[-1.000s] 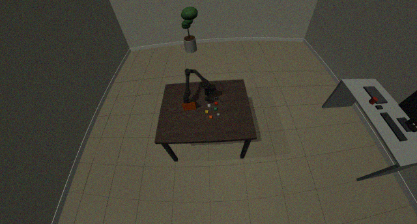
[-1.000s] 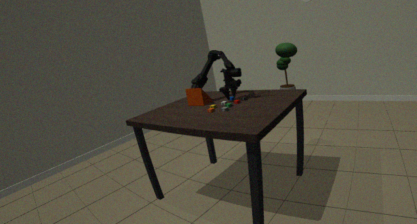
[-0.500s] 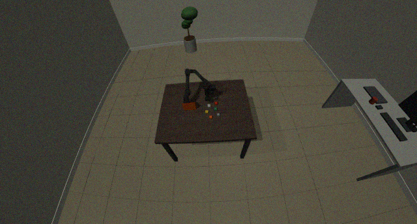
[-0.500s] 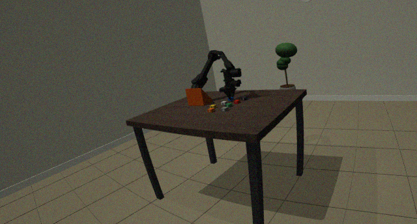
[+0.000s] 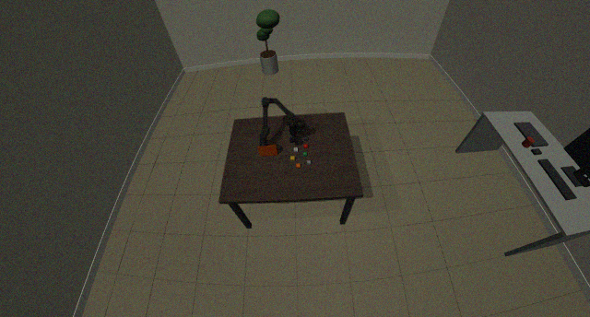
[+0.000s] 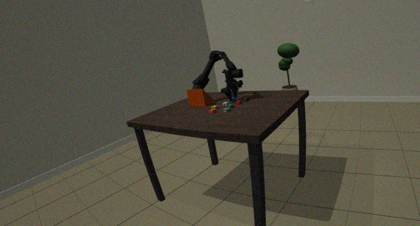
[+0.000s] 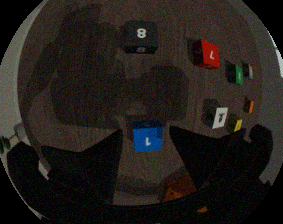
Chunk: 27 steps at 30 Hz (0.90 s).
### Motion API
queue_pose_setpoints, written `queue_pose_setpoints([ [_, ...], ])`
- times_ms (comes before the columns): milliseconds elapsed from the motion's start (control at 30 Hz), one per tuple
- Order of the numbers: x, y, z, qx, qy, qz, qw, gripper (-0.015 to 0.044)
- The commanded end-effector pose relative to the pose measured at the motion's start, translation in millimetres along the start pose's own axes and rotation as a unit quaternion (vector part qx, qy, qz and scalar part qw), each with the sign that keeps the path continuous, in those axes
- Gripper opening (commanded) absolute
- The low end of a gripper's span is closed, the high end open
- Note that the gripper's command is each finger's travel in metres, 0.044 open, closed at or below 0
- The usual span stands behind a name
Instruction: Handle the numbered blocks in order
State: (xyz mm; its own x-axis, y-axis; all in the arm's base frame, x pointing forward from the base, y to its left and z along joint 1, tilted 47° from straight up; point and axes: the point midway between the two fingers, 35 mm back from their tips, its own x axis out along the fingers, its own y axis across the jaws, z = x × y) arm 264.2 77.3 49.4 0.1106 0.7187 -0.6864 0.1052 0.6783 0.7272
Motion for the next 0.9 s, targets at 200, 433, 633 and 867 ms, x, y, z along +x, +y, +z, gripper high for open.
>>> queue_pose_setpoints([
  [200, -17.4, -0.7, 0.8, 0.003, 0.000, 0.000, 1.000, 0.0400],
  [433, -38.2, -0.7, 0.6, 0.003, 0.000, 0.000, 1.000, 0.0374],
  [633, -113.7, -1.3, 0.8, 0.004, 0.001, -0.002, 1.000, 0.0216],
  [867, -116.4, -1.0, 0.4, 0.004, 0.001, -0.002, 1.000, 0.0120],
])
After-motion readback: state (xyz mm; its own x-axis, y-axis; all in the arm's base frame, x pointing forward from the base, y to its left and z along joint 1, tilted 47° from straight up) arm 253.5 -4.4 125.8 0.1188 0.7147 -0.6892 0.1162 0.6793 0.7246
